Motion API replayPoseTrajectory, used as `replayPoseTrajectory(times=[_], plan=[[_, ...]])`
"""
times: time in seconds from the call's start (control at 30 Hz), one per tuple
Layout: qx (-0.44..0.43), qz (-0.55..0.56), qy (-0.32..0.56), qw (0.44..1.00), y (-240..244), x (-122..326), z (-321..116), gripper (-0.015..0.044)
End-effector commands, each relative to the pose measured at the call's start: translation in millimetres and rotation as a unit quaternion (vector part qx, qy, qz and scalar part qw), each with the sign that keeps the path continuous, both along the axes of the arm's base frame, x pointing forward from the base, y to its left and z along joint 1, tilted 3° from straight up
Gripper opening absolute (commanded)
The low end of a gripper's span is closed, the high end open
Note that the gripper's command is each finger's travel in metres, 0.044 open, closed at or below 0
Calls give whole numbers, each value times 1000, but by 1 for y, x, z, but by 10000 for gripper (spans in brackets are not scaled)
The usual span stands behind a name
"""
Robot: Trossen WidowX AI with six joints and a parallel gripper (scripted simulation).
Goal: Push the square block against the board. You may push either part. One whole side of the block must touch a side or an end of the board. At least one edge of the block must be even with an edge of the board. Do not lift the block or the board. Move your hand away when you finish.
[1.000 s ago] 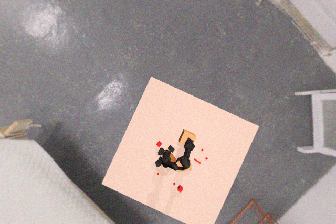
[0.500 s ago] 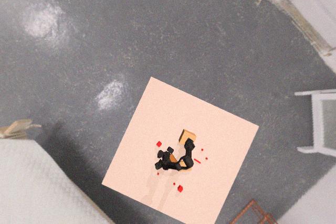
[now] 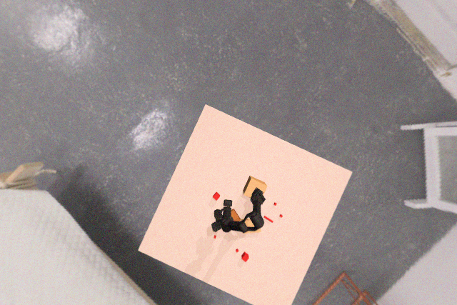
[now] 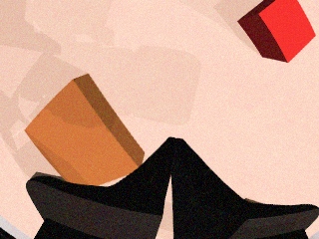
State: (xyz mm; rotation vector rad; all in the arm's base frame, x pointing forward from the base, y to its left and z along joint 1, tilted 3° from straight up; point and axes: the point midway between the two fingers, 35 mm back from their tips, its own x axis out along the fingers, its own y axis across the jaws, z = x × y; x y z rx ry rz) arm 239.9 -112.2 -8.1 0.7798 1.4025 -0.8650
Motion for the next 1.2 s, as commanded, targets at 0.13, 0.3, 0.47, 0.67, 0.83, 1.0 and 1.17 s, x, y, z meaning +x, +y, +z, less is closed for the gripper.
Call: replayPoseTrajectory(times=[0.13, 0.3, 0.47, 0.67, 0.83, 1.0, 1.17], plan=[[2, 151, 6, 989, 4, -1, 1, 0], [3, 236, 10, 972, 6, -1, 1, 0], [5, 319, 14, 948, 8, -1, 1, 0], [7, 416, 19, 909, 11, -2, 1, 0], [9, 493, 23, 870, 13, -2, 1, 0], [9, 508, 24, 861, 13, -2, 1, 0], [9, 517, 24, 856, 14, -2, 0, 0]])
